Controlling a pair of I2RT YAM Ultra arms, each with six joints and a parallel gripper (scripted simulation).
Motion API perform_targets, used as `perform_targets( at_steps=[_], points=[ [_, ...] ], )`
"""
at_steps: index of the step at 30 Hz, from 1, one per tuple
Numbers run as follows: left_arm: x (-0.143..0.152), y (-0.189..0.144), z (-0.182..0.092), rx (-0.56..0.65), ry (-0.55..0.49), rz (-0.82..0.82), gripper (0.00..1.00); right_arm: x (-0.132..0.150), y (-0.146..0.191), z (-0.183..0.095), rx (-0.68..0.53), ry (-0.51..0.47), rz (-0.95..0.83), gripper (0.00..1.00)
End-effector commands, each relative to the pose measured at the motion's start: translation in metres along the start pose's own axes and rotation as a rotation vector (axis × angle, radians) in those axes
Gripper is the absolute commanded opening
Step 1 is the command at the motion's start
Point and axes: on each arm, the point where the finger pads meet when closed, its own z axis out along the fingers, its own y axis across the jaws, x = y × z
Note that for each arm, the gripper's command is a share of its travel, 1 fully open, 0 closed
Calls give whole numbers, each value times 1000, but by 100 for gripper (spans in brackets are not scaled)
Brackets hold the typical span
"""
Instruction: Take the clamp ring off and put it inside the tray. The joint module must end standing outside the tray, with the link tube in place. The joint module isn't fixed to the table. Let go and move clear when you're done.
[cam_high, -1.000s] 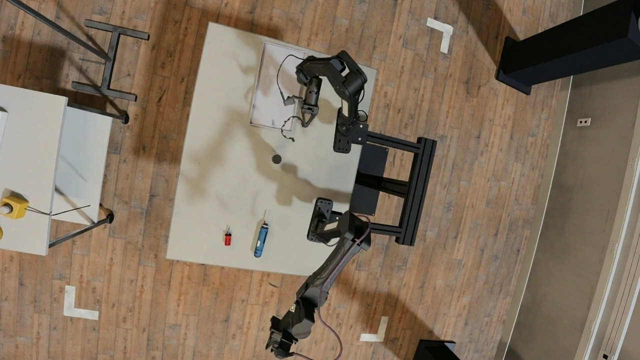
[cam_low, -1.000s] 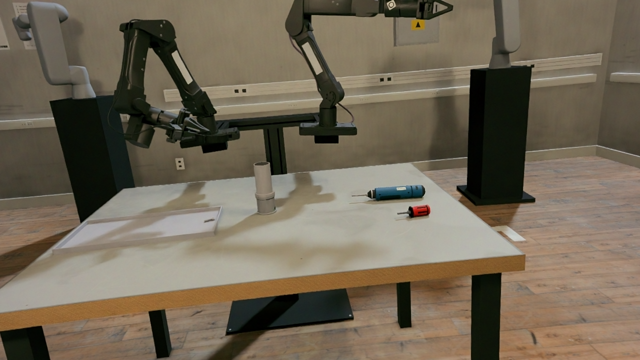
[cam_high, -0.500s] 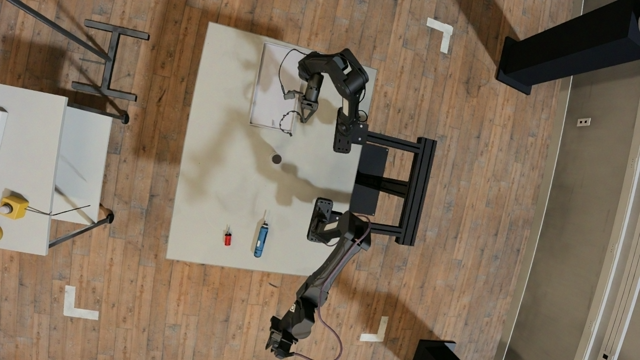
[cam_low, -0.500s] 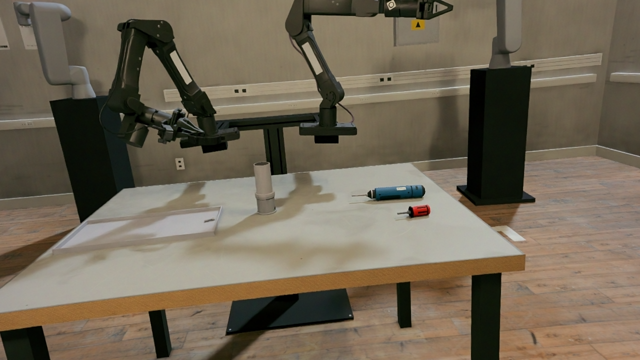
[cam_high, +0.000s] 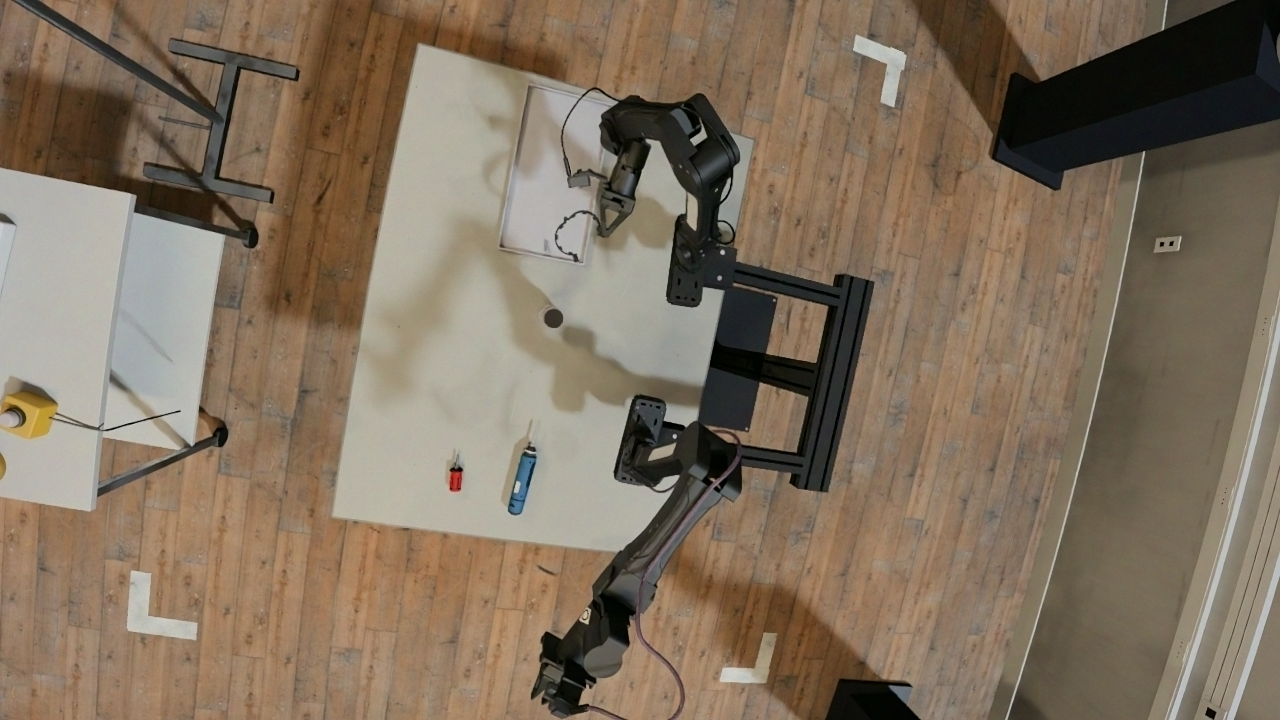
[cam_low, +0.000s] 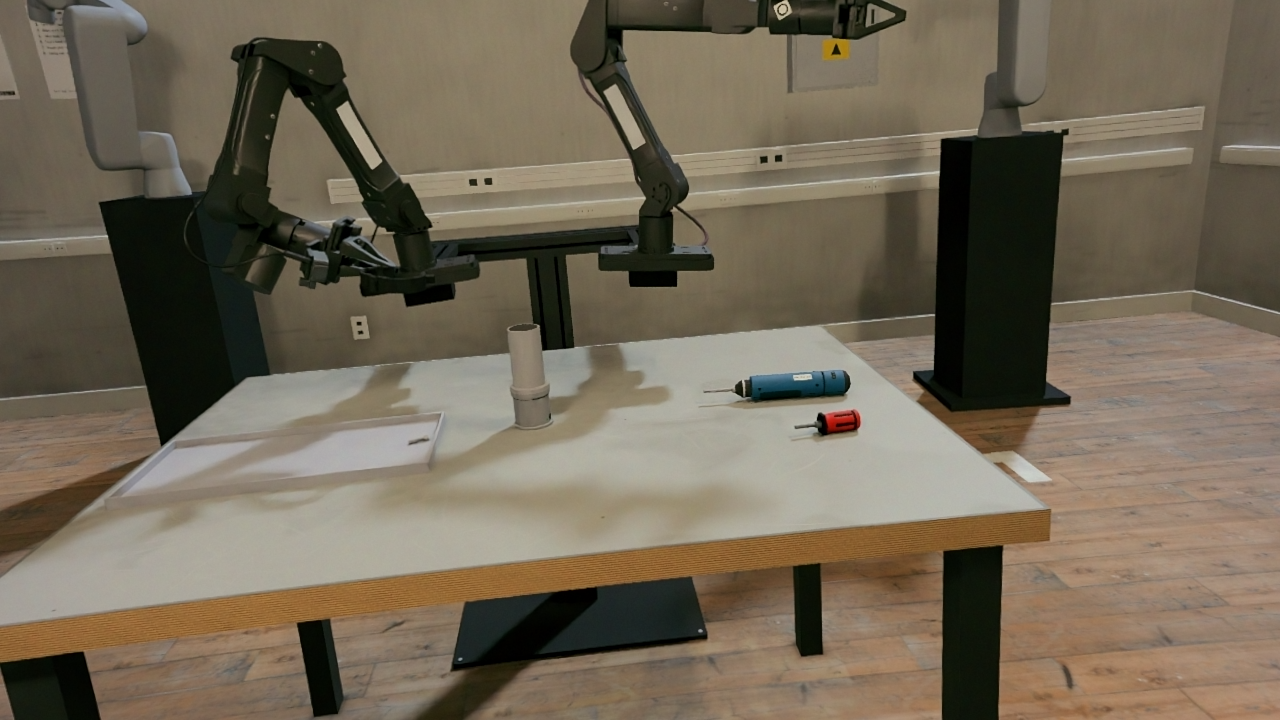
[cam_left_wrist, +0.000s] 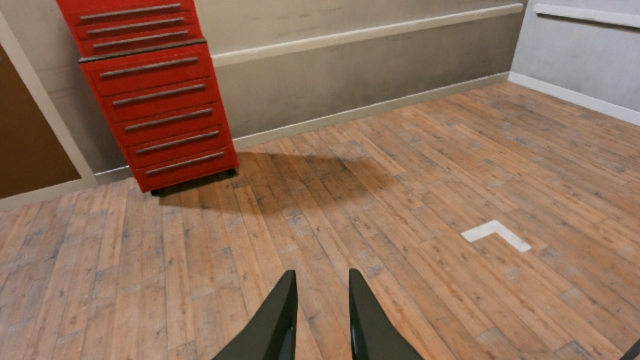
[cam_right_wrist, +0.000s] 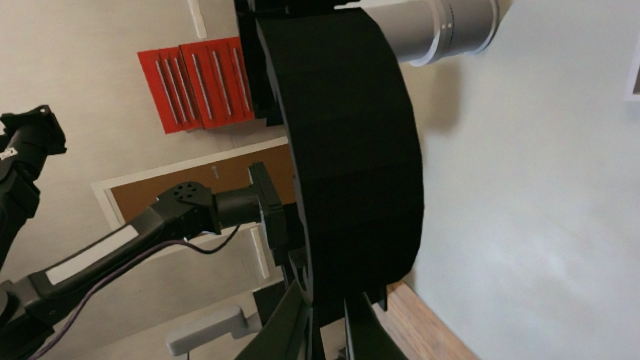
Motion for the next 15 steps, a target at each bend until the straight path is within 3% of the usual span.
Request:
perform_targets(
  at_steps=[1, 15],
  points=[
    [-28, 3, -8, -14, -61, -11, 20, -12, 3, -2, -4, -24, -33, 6],
    [-28, 3, -8, -14, -61, -11, 20, -26, -7, -20, 11, -121, 14, 6]
  ],
)
